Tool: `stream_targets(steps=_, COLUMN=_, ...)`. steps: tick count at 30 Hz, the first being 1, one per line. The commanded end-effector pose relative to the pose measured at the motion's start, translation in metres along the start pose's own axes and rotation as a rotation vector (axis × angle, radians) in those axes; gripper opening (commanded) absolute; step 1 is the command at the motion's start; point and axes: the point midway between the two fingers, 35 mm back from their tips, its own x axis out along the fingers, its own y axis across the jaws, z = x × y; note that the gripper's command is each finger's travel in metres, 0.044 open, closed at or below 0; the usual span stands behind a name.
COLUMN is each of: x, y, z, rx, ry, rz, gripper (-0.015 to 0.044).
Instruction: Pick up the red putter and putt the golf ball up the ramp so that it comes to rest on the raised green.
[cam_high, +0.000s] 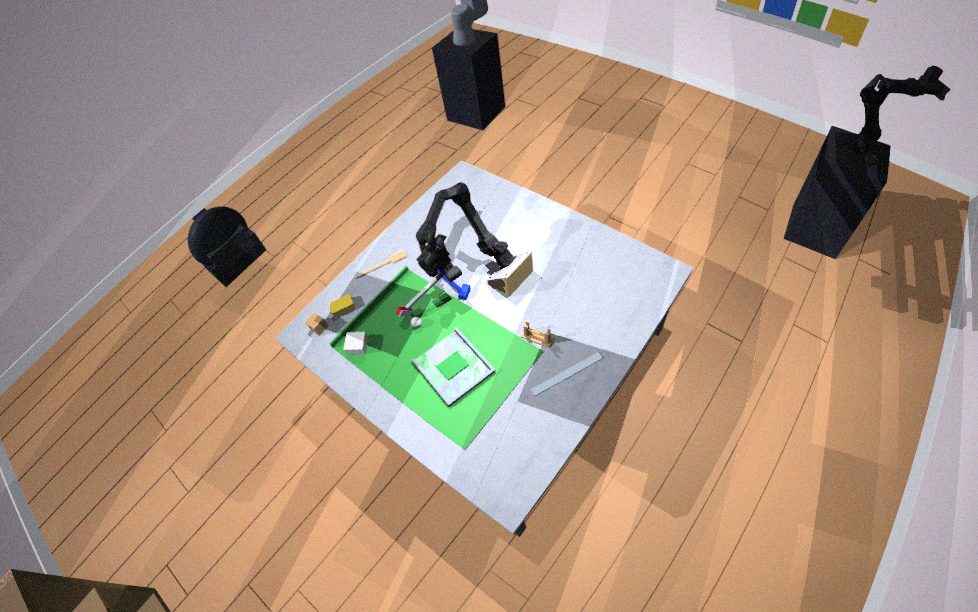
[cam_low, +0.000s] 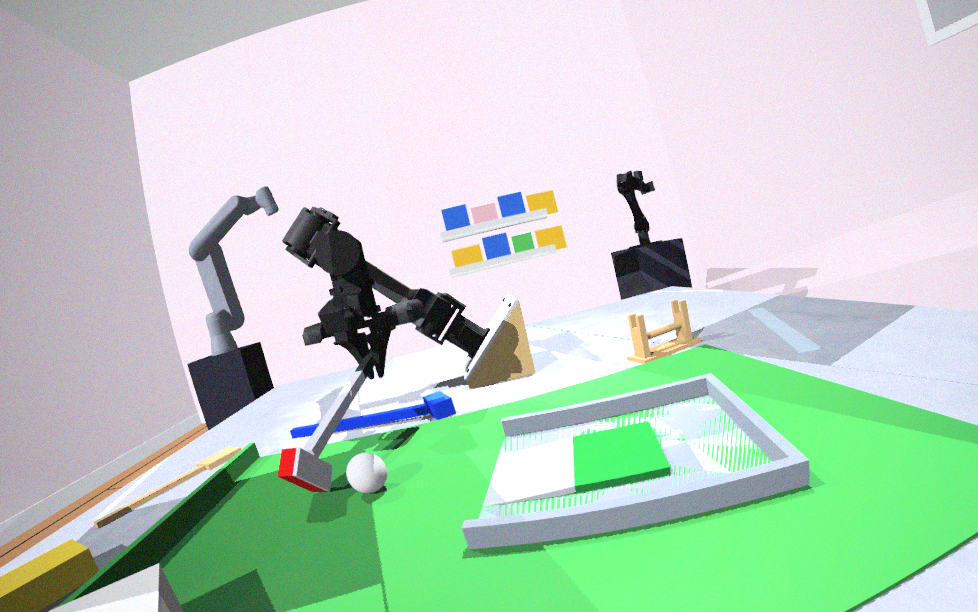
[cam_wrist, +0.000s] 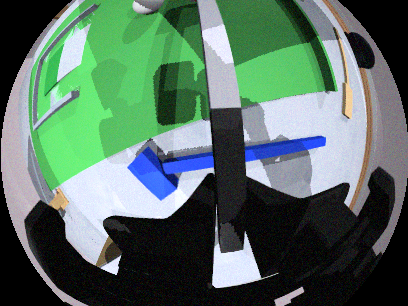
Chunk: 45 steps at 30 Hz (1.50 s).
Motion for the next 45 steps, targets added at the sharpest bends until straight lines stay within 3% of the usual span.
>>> stream_targets(steps=1, x=0.0, y=-0.009, z=0.001, rx=0.001, ry=-0.004, rz=0.0, gripper=0.0)
stream_targets(steps=15, x=0.003, y=-0.025, z=0.0, rx=0.002, ry=-0.001, rz=-0.002, gripper=0.0)
stream_targets(steps=26, x=0.002, y=0.107, z=0.0, rx=0.002, ry=-0.008, rz=0.003, gripper=0.0)
stream_targets(steps=33, x=-0.006, y=0.109, z=0.0, rx=0.001, ry=-0.008, rz=0.003, gripper=0.0)
stream_targets(steps=45, x=-0.057, y=0.109, z=-0.001, rx=0.001, ry=-0.006, rz=0.004, gripper=0.0)
